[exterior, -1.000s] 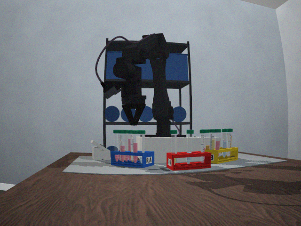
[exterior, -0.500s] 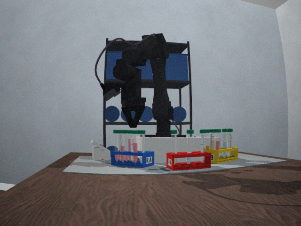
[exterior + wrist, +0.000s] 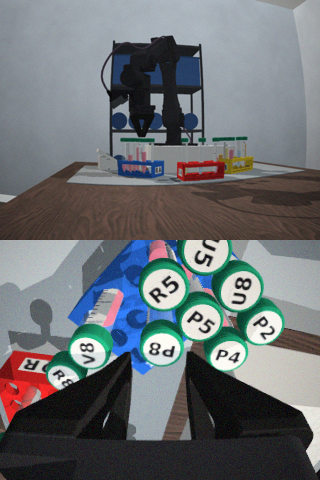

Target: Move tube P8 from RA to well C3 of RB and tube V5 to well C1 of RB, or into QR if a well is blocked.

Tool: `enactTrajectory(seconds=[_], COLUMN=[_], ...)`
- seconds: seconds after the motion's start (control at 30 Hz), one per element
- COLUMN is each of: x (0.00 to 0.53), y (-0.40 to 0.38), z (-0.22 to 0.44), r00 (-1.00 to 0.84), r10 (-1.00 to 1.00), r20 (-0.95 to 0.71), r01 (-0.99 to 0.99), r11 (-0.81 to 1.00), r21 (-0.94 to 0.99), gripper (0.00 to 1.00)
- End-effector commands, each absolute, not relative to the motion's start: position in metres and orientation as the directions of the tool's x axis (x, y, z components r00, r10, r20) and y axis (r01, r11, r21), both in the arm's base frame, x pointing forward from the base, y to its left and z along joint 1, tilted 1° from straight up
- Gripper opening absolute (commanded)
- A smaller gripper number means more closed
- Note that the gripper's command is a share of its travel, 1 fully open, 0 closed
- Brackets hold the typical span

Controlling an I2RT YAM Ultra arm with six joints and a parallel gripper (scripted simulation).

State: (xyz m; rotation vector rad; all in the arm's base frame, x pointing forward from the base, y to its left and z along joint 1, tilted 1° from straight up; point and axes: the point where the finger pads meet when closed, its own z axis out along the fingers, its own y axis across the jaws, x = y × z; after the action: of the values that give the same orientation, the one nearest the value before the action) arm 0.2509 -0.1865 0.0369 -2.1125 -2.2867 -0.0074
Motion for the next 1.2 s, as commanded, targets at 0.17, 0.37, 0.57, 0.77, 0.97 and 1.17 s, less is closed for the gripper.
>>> enactTrajectory(seconds=[0.17,0.37,0.57,0.77,0.97,1.17], x=[0.253,0.256,0.251,0.248,0.259,0.247], y=[-0.186,-0.189,-0.185,-0.183,-0.191,-0.182], z=[0.040,0.042,0.032,0.022,0.029,0.016], r00=[-0.078,-0.078,-0.078,-0.077,-0.078,-0.077], r10=[0.997,0.997,0.997,0.997,0.997,0.996], r20=[0.005,-0.005,0.014,0.030,0.006,0.033], r01=[0.997,0.997,0.997,0.997,0.997,0.997], r11=[0.078,0.078,0.078,0.078,0.078,0.078], r21=[0.010,0.021,0.000,-0.019,0.008,-0.023], gripper=[0.30,0.30,0.30,0.30,0.30,0.30])
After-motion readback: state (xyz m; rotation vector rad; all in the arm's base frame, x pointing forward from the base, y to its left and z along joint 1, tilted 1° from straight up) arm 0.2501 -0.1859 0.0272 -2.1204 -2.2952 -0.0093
